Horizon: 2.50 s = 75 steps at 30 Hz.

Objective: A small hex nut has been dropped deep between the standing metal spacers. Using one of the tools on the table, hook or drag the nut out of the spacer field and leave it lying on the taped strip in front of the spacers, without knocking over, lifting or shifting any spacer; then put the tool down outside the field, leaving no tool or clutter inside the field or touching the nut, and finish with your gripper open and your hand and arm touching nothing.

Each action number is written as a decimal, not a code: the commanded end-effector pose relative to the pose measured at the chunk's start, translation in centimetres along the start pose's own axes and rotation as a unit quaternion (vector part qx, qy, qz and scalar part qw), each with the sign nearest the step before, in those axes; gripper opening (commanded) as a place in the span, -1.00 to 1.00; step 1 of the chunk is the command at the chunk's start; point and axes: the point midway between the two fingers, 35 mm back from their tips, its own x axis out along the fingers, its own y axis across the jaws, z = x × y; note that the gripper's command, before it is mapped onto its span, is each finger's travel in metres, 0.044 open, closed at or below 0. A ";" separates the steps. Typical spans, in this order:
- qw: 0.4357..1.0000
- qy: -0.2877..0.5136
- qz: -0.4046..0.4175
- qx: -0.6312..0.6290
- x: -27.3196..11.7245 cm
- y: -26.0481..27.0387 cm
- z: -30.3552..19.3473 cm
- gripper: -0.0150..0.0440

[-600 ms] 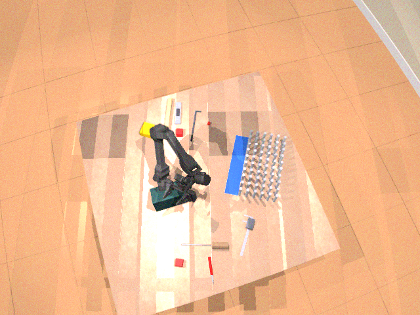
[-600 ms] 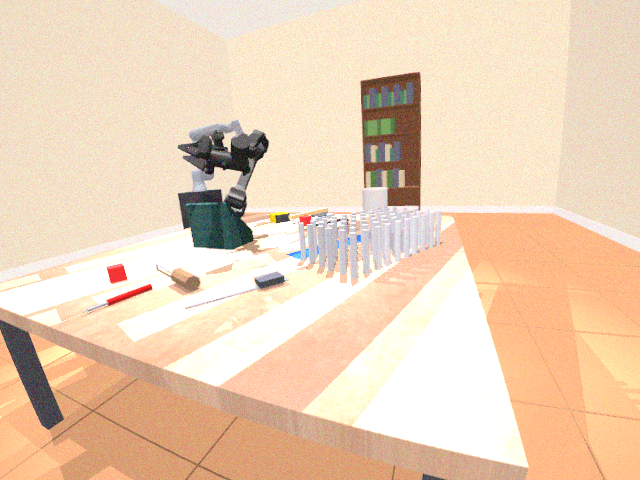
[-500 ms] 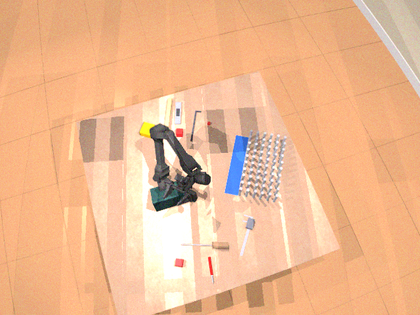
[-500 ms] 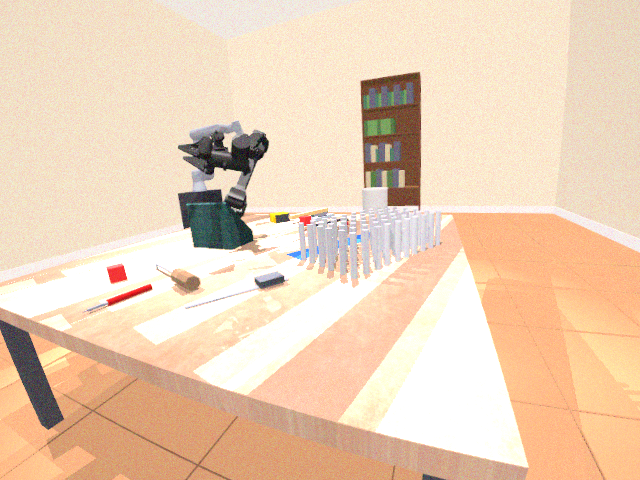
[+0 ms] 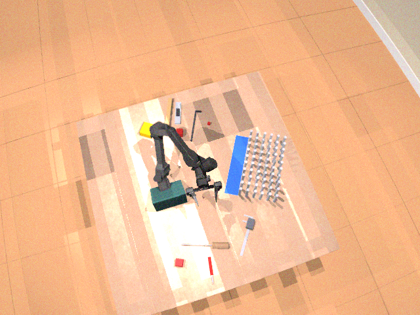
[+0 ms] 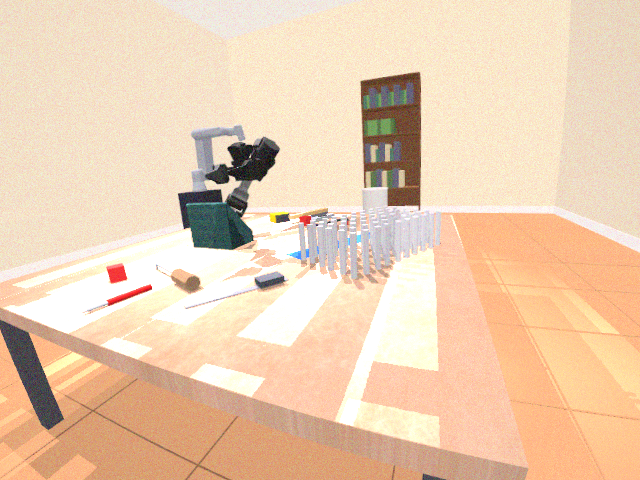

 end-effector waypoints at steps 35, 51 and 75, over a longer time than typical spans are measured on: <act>0.676 -0.012 0.660 -0.327 -21.4 16.4 -10.7 1.00; 0.676 -0.012 0.660 -0.327 -21.4 16.4 -10.7 1.00; 0.896 0.342 0.257 0.123 1.2 16.5 -7.4 1.00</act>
